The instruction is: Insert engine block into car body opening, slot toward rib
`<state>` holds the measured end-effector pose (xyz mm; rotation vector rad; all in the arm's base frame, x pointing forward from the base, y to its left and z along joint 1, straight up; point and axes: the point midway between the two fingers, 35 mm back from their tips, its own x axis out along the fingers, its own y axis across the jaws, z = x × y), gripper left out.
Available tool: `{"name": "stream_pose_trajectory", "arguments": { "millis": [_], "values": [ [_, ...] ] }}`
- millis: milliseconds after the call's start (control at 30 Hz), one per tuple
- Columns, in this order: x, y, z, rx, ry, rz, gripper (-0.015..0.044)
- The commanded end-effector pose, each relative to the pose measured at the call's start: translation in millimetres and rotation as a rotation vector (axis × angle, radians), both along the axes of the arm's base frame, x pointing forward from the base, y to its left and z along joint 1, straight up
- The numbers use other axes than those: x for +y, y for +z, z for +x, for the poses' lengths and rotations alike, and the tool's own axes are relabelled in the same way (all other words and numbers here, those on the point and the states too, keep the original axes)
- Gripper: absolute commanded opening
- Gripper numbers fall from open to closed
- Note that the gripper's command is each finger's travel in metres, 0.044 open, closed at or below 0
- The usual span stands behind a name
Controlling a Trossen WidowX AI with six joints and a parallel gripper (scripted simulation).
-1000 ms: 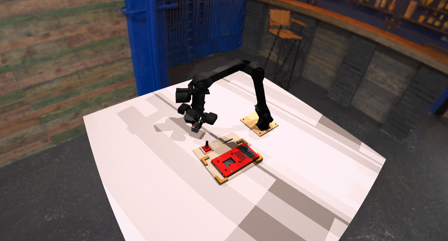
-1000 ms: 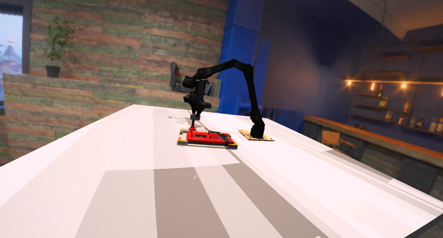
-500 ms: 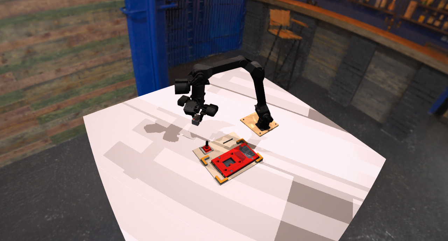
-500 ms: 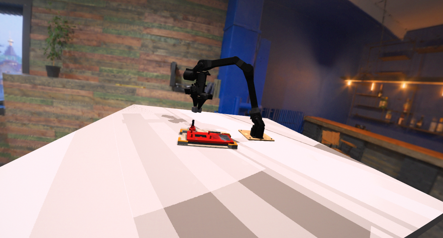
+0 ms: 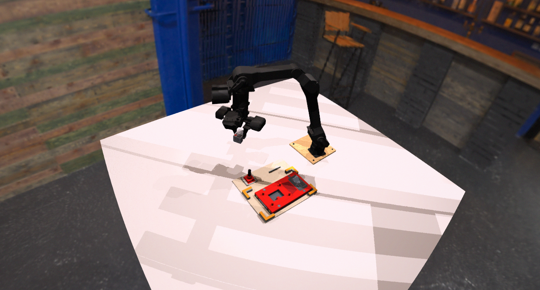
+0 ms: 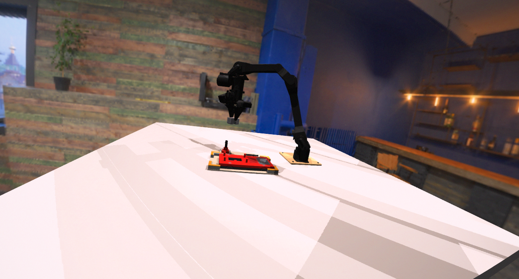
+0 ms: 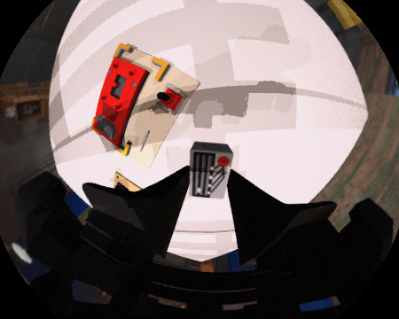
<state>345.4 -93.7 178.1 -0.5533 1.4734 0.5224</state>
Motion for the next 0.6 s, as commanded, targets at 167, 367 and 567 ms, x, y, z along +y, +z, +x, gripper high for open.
{"name": "stream_pose_trajectory", "arguments": {
  "millis": [167,367,567],
  "values": [
    [22.6,-5.3,4.0,0.002,-0.049,0.004,0.0000],
    [41.5,-11.1,7.1,0.001,-0.089,0.007,0.0000],
    [60.5,-16.9,9.2,0.001,-0.129,0.010,0.0000]
  ]
}}
